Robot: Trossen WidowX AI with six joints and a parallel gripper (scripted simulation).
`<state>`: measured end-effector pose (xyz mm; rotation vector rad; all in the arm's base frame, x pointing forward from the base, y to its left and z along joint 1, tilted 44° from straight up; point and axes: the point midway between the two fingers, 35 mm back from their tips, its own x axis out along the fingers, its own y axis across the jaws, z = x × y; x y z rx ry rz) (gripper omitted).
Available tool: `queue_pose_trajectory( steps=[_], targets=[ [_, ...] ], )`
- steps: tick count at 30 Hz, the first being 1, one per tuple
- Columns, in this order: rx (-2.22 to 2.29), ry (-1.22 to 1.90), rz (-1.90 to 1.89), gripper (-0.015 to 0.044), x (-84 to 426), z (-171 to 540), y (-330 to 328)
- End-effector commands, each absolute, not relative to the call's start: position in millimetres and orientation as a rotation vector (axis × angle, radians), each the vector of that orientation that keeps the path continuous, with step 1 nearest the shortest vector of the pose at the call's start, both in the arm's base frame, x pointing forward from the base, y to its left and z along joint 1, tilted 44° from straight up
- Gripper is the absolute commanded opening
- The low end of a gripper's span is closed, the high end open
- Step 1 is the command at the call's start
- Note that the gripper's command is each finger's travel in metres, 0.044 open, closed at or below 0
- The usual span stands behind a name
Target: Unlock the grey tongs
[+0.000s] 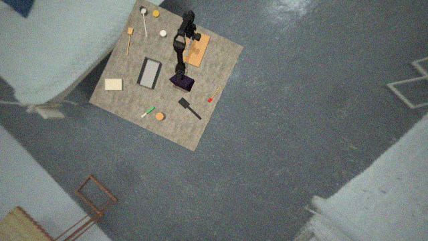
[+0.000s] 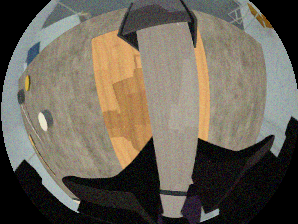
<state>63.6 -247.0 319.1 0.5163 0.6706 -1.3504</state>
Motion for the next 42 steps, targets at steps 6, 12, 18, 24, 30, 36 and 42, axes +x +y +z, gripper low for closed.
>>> queue_pose_trajectory(
  steps=[6,12,18,24,30,36,42],
  targets=[
    [0.517,0.676,-1.345,-0.015,66,307,-259],
    [0.516,0.676,-1.345,-0.015,67,301,-266],
    [0.516,0.676,-1.345,-0.015,68,294,-273],
    [0.516,0.676,-1.345,-0.015,69,287,-280],
    [0.516,0.676,-1.345,-0.015,70,279,-287],
    [0.516,0.676,-1.345,-0.015,70,272,-293],
    [0.516,0.677,-1.346,-0.015,71,264,-299]
  ],
)
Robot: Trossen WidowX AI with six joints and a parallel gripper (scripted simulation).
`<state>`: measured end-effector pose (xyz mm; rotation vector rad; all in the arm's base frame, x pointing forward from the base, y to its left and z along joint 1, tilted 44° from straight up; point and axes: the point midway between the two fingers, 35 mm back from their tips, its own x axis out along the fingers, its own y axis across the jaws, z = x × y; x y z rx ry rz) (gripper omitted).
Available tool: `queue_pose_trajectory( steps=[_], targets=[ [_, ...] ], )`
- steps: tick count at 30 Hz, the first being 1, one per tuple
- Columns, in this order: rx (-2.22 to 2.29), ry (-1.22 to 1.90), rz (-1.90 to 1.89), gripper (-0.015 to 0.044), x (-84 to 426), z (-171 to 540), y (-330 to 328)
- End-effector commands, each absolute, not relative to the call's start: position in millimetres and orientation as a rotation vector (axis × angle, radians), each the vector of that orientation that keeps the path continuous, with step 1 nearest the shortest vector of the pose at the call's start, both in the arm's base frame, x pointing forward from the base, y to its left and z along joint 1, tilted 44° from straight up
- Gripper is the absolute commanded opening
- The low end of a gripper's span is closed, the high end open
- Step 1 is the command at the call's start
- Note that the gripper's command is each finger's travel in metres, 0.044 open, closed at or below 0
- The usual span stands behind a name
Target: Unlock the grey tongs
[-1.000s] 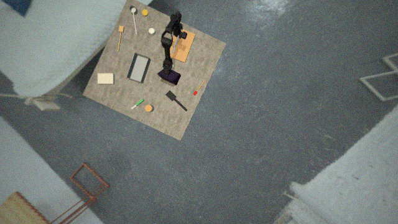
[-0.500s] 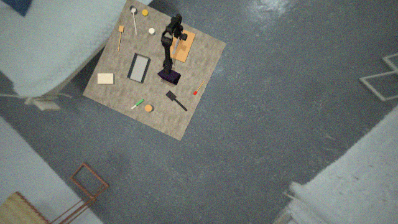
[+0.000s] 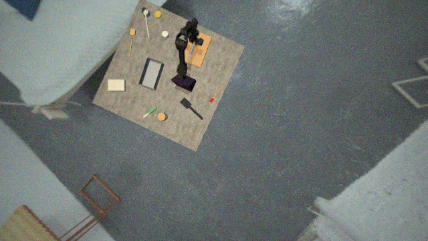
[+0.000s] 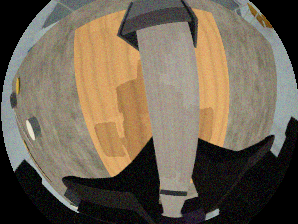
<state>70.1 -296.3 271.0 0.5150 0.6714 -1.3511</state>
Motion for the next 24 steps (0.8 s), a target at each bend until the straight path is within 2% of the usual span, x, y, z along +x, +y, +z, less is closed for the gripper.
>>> queue_pose_trajectory(
  steps=[1,19,24],
  targets=[
    [0.516,0.677,-1.346,-0.015,71,263,-300],
    [0.515,0.677,-1.346,-0.015,71,248,-311],
    [0.515,0.673,-1.351,-0.0019,70,251,-311]
  ],
)
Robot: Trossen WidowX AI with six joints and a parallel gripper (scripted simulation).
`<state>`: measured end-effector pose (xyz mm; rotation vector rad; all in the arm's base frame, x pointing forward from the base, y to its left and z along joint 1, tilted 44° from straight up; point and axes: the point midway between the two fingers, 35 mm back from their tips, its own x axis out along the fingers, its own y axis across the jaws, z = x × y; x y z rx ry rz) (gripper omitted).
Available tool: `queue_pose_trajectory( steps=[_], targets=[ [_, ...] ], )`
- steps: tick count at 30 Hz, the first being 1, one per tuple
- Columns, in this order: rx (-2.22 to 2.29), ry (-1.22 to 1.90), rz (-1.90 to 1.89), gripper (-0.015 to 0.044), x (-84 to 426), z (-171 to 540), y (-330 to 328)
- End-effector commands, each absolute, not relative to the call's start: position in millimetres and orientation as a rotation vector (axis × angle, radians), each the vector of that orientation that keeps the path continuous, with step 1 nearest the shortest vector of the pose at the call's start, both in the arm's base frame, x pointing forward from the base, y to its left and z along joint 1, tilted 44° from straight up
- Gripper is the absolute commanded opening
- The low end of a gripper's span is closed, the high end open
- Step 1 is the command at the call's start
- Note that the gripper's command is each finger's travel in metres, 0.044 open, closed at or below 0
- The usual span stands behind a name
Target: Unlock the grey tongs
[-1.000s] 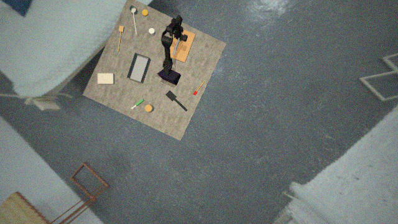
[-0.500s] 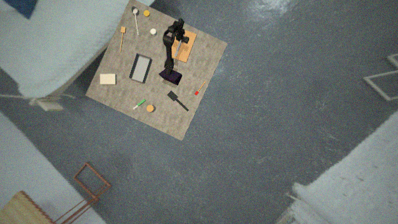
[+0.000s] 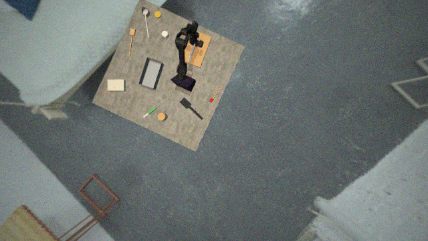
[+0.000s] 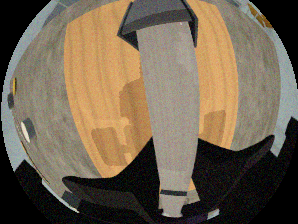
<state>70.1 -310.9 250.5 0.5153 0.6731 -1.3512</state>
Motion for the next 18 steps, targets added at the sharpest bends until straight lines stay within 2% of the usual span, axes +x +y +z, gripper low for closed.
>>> queue_pose_trajectory(
  steps=[1,17,18],
  targets=[
    [0.515,0.673,-1.351,0.0007,70.1,250.8,-310.8],
    [0.515,0.673,-1.351,0.0428,70.1,250.8,-310.8],
    [0.515,0.673,-1.351,0.044,70.1,250.8,-310.8]
  ],
)
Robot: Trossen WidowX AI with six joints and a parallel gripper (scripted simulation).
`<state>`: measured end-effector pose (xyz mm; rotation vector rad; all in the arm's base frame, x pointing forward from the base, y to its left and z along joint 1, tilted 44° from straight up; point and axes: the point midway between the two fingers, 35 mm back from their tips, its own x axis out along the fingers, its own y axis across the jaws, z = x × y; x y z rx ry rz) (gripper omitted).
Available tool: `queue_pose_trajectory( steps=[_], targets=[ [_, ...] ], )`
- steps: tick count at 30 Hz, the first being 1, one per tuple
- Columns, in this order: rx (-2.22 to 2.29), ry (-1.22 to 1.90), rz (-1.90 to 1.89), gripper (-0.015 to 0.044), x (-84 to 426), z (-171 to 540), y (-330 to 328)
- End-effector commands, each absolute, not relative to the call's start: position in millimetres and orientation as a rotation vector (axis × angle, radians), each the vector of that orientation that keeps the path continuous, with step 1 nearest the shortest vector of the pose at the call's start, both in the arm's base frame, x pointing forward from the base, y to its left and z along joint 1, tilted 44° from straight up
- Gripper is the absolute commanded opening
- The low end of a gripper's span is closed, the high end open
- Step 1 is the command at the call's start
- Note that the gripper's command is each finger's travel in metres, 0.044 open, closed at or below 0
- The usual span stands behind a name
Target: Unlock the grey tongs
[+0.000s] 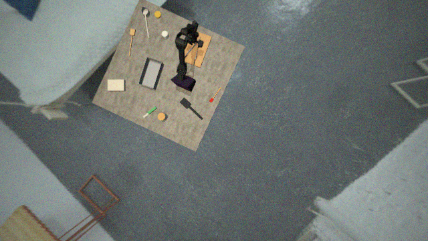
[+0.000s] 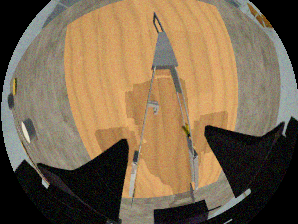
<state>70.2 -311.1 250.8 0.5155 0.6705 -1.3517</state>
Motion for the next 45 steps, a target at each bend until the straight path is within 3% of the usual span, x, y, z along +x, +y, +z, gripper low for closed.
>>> queue_pose_trajectory(
  steps=[1,7,23,45],
  targets=[
    [0.515,0.673,-1.351,0.044,70,251,-311],
    [0.52,0.686,-1.35,0.044,55,257,-311],
    [0.509,0.701,-1.351,0.044,-80,332,-259],
    [0.515,0.703,-1.359,0.044,-80,364,-224]
  ],
)
